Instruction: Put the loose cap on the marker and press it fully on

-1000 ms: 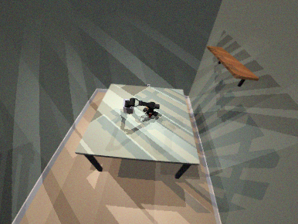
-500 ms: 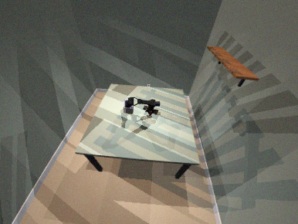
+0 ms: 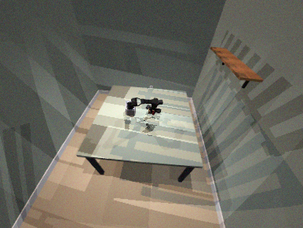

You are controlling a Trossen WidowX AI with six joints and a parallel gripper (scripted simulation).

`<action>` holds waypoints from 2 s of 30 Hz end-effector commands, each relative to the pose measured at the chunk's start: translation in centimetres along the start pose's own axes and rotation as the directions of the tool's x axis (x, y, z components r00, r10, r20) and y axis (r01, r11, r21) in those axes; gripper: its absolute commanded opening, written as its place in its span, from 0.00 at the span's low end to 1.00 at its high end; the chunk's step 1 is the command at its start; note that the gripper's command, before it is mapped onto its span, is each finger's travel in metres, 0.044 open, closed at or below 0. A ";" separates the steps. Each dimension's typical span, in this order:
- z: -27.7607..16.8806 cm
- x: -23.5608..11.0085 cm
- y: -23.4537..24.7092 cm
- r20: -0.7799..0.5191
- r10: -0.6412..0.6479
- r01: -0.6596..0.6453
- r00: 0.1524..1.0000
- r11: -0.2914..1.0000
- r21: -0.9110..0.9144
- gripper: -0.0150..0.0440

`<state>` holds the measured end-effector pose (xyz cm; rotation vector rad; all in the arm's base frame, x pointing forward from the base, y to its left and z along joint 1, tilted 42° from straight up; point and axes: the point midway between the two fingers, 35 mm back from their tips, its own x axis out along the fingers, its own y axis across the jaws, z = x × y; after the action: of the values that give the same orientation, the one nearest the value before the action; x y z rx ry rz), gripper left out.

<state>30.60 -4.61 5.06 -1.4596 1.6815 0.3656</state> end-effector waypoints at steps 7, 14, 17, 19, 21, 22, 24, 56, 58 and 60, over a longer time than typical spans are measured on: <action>3.5 -1.4 1.6 0.015 0.006 -0.006 1.000 1.000 -0.011 0.25; 5.5 -2.4 2.9 0.017 0.011 -0.011 1.000 1.000 -0.009 0.25; 6.3 -2.8 3.5 0.016 0.012 -0.012 1.000 1.000 -0.008 0.25; 6.8 -3.1 3.9 0.014 0.013 -0.013 1.000 1.000 -0.007 0.25; 7.3 -3.4 4.4 0.013 0.013 -0.013 1.000 1.000 -0.007 0.25; 7.6 -3.5 4.6 0.012 0.014 -0.014 1.000 1.000 -0.006 0.25; 8.1 -3.8 5.0 0.009 0.014 -0.014 1.000 1.000 -0.005 0.25; 10.4 -2.9 7.5 -0.008 0.010 -0.010 1.000 1.000 0.003 0.25; 10.4 -2.6 7.5 -0.008 0.010 -0.010 1.000 1.000 0.003 0.25; 10.4 -2.3 7.5 -0.008 0.010 -0.010 1.000 1.000 0.003 0.25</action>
<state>27.83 6.68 -1.17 -1.4434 1.6926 0.3627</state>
